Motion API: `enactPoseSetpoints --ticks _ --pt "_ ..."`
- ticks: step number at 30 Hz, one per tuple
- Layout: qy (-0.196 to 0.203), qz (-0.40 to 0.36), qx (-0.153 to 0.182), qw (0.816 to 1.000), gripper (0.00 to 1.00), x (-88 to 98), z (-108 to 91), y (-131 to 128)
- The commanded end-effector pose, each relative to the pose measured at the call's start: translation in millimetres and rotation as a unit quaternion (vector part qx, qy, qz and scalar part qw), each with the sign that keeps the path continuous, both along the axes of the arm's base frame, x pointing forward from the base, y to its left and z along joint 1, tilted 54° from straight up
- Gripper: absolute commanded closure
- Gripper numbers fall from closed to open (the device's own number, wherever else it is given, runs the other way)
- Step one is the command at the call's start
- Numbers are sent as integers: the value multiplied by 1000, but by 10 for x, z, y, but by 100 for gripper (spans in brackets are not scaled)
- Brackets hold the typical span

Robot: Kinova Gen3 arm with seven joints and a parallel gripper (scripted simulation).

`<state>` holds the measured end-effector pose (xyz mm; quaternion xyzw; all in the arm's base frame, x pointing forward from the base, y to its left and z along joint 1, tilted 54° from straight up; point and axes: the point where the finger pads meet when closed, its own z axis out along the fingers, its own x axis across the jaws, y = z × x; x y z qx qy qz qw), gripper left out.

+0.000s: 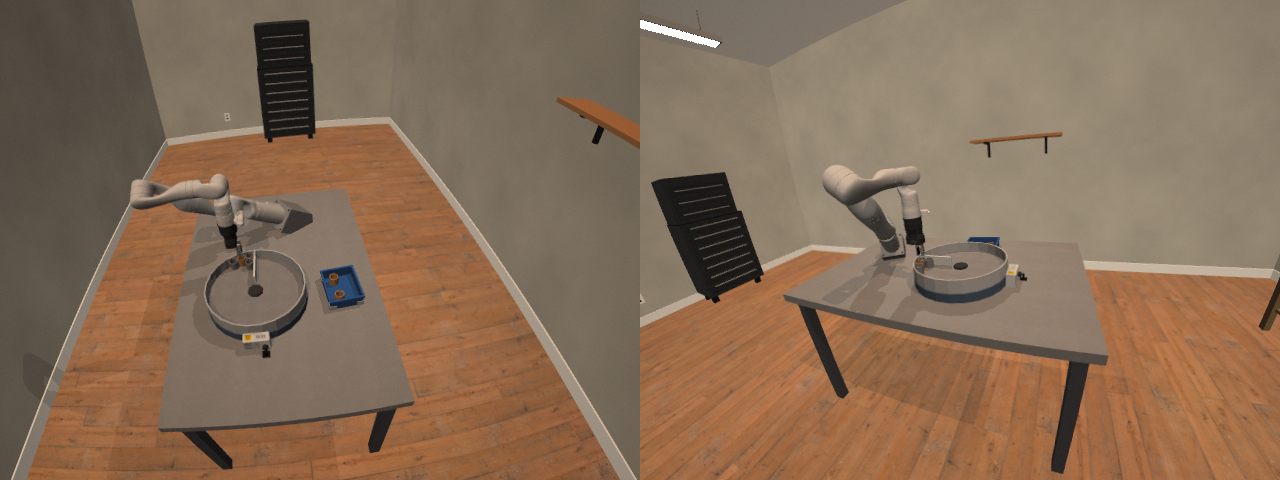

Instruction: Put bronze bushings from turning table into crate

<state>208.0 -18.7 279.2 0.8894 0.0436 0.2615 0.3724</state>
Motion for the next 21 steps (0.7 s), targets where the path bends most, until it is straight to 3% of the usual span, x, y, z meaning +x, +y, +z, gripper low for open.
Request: enactPoseSetpoints --ticks 1,21 --pt "0 0 0 1000 55 0 1 2" --pt "-1 0 2 1000 55 73 -81 -93"
